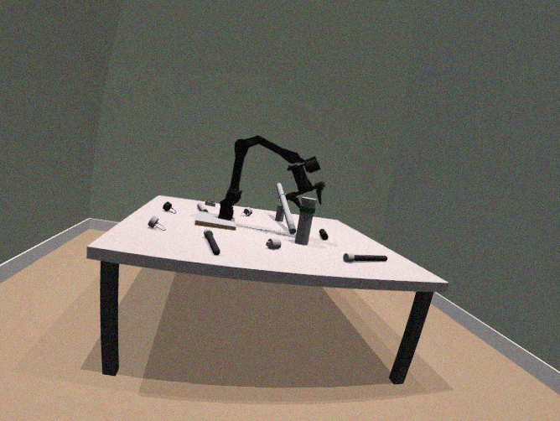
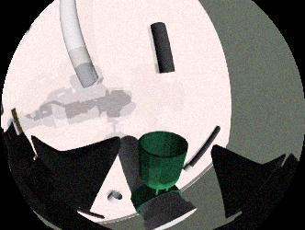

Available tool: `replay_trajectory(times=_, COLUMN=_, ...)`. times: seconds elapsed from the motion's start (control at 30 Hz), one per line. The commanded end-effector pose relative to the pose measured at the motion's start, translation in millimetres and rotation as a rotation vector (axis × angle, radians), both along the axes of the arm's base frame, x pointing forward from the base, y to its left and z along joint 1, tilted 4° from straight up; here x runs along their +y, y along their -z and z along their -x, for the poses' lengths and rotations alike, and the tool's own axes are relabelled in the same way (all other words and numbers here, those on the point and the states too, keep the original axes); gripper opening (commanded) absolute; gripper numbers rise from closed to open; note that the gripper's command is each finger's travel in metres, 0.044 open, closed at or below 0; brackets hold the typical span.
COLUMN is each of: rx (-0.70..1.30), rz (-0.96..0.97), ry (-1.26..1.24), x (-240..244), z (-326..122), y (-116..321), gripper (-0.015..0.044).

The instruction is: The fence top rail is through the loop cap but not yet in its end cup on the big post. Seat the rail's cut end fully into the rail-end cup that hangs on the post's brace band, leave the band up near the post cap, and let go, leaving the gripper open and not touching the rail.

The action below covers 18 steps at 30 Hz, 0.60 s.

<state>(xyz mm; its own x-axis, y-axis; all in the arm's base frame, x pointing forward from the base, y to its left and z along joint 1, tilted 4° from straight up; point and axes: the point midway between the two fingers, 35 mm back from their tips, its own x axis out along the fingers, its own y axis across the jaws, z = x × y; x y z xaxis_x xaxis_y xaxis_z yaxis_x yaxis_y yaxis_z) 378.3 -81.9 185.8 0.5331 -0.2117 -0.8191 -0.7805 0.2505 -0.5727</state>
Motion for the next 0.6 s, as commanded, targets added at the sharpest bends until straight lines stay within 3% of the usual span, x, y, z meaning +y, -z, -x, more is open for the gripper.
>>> replay_trajectory(times=0.0, rx=0.006, rz=-0.001, ry=-0.008, x=-1, z=-4, y=9, gripper=0.0440)
replay_trajectory(times=0.57, rx=0.006, rz=-0.001, ry=-0.008, x=-6, z=-14, y=28, gripper=0.0440)
